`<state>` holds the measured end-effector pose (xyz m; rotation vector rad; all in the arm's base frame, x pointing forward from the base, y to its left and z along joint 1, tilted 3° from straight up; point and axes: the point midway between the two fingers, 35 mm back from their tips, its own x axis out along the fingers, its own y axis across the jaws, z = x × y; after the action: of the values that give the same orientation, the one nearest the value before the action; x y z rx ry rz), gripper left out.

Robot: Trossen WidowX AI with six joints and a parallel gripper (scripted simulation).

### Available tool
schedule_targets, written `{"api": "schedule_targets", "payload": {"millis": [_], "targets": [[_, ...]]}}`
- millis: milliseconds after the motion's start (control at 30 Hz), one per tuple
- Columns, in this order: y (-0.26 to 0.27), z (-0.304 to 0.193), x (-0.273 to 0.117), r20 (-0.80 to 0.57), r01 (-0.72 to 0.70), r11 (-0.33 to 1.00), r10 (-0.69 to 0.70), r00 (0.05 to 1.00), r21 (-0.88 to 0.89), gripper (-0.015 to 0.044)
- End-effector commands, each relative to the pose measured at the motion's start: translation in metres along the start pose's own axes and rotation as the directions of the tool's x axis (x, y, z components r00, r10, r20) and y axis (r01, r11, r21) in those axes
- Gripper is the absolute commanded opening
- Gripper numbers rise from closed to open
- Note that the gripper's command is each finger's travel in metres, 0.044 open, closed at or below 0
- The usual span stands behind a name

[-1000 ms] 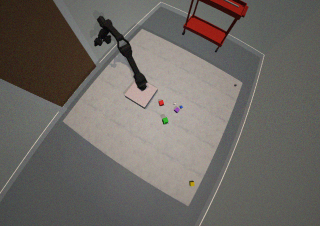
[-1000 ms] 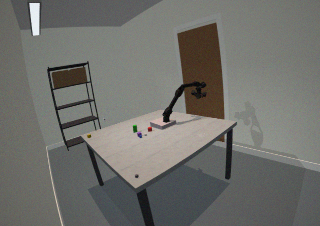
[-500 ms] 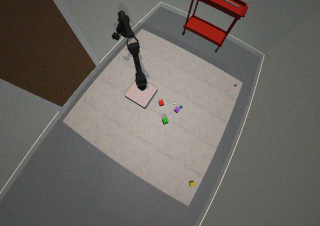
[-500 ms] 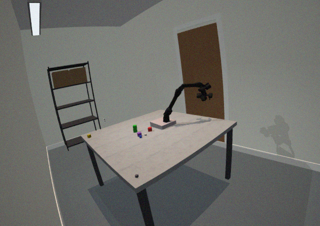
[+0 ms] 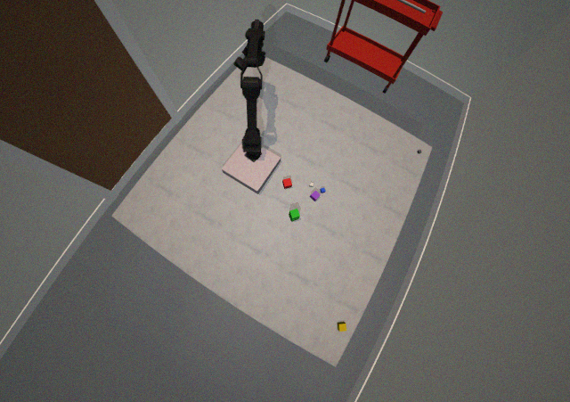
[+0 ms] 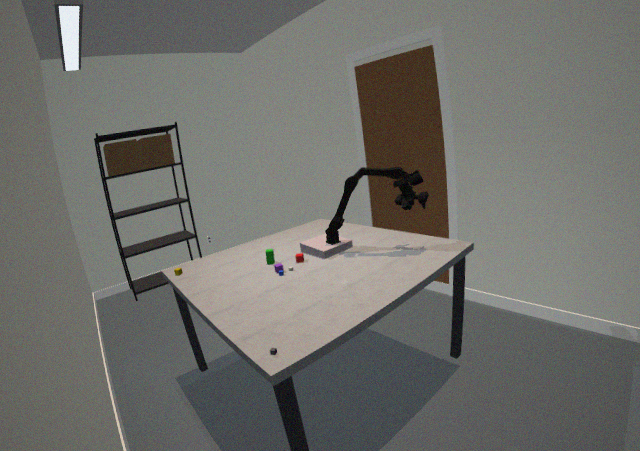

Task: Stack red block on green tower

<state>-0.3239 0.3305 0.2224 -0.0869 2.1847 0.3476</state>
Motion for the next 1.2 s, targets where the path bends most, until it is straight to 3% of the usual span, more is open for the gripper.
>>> {"api": "schedule_targets", "payload": {"millis": [0, 600, 1167], "targets": [[0.013, 0.037, -0.015, 0.048, -0.038, 0.999, 0.038, 0.998, 0.018, 0.0440], [0.026, 0.184, -0.090, 0.204, -0.170, 0.984, 0.157, 0.966, 0.045, 0.0440], [-0.033, 0.329, -0.178, 0.415, -0.268, 0.949, 0.180, 0.892, 0.164, 0.0440]]}}
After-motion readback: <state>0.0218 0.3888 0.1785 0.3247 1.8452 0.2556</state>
